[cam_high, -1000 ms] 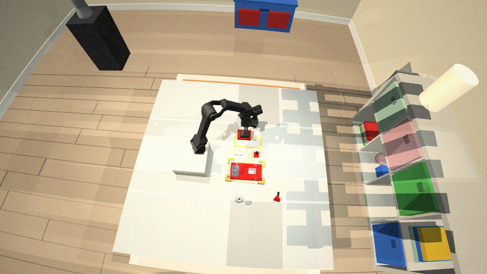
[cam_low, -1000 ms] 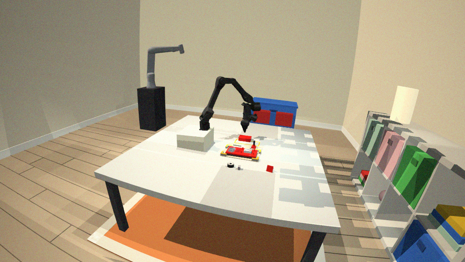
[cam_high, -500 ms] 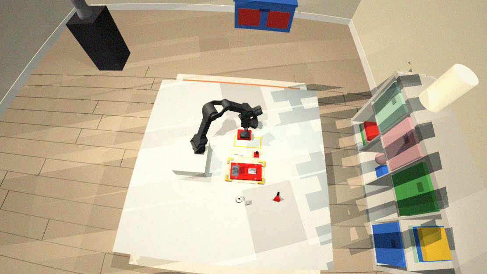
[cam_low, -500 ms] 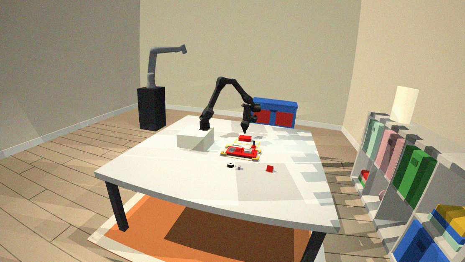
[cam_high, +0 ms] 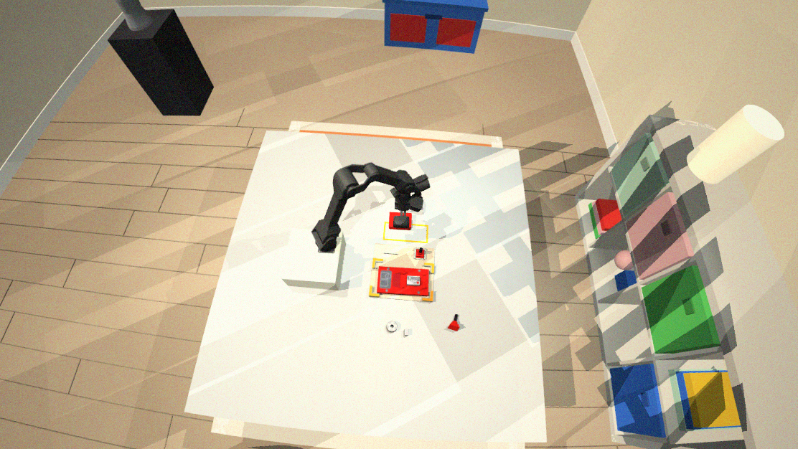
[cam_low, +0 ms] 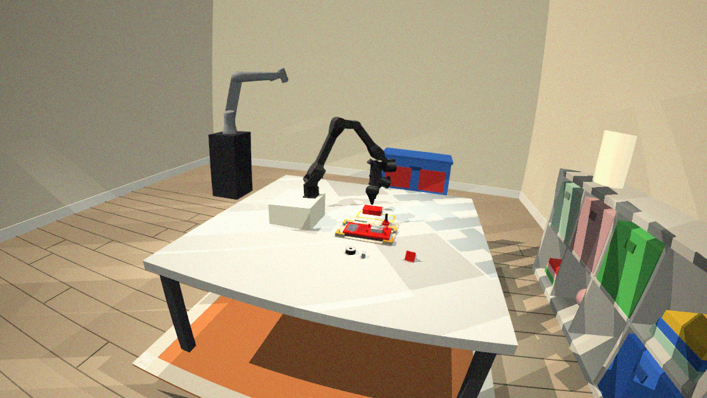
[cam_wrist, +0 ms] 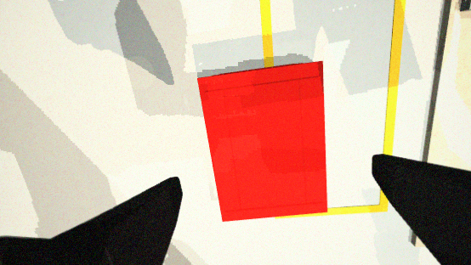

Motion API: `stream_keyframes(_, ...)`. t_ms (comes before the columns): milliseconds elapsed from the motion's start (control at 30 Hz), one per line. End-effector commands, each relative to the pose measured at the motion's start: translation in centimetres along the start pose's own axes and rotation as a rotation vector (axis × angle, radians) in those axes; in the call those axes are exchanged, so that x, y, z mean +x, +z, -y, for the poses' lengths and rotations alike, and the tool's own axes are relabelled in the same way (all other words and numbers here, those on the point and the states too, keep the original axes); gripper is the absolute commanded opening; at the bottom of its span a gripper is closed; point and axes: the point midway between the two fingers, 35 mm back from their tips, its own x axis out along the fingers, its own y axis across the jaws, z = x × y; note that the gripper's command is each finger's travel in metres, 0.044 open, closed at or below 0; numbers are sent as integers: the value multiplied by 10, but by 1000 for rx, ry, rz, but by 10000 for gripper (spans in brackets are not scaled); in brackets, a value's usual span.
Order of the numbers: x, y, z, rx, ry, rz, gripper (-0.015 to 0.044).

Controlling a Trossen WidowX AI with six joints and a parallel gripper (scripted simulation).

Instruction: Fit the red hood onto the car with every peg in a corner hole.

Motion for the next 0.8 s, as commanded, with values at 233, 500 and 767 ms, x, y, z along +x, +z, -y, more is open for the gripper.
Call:
stream_keyframes(233,8,-1,-1,6,4,-4,440)
stream_keyframes(500,13,-1,-1,6,4,-4,440)
stream_keyframes(767,17,-1,0,6,4,-4,440)
